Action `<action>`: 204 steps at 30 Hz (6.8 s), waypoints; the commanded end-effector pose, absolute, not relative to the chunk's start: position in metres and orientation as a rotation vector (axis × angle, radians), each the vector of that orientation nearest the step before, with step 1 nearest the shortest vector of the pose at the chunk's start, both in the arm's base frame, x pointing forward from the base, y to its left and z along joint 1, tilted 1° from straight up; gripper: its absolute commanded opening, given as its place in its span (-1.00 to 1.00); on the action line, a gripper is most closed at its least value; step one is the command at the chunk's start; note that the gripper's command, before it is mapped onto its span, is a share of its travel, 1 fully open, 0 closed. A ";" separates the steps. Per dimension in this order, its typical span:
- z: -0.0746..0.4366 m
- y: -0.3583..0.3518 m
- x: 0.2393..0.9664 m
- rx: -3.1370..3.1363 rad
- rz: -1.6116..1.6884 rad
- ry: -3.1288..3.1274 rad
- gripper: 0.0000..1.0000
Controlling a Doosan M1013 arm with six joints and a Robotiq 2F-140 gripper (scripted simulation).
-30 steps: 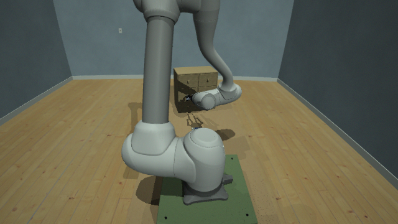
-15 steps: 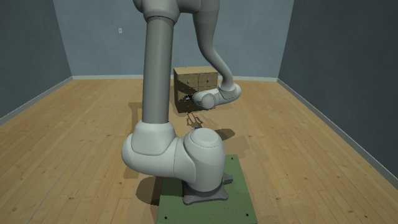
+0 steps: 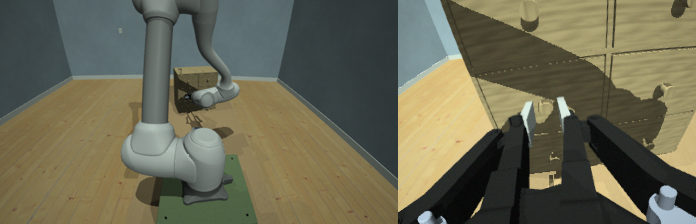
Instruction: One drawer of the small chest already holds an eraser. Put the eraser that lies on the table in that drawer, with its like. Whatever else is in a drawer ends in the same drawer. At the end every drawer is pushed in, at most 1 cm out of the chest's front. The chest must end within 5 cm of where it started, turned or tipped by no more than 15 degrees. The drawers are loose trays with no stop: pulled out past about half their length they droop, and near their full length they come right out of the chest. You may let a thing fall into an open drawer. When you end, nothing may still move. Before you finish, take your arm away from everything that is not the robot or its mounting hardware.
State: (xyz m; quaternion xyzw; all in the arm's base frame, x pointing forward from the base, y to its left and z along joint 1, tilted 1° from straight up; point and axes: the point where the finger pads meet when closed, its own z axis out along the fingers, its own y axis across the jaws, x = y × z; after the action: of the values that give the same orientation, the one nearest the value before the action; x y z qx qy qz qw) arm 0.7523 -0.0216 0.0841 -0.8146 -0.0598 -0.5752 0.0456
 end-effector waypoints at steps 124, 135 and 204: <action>0.084 -0.029 0.703 -2.487 -1.757 -0.183 -0.84; 0.084 -0.030 0.695 -2.487 -1.757 -0.183 -0.84; 0.086 -0.039 0.636 -2.487 -1.757 -0.183 -0.60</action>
State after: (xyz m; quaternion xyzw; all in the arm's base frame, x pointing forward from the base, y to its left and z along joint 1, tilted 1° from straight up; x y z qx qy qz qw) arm 0.6413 -0.0384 0.0839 -0.8146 -0.0597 -0.5752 0.0455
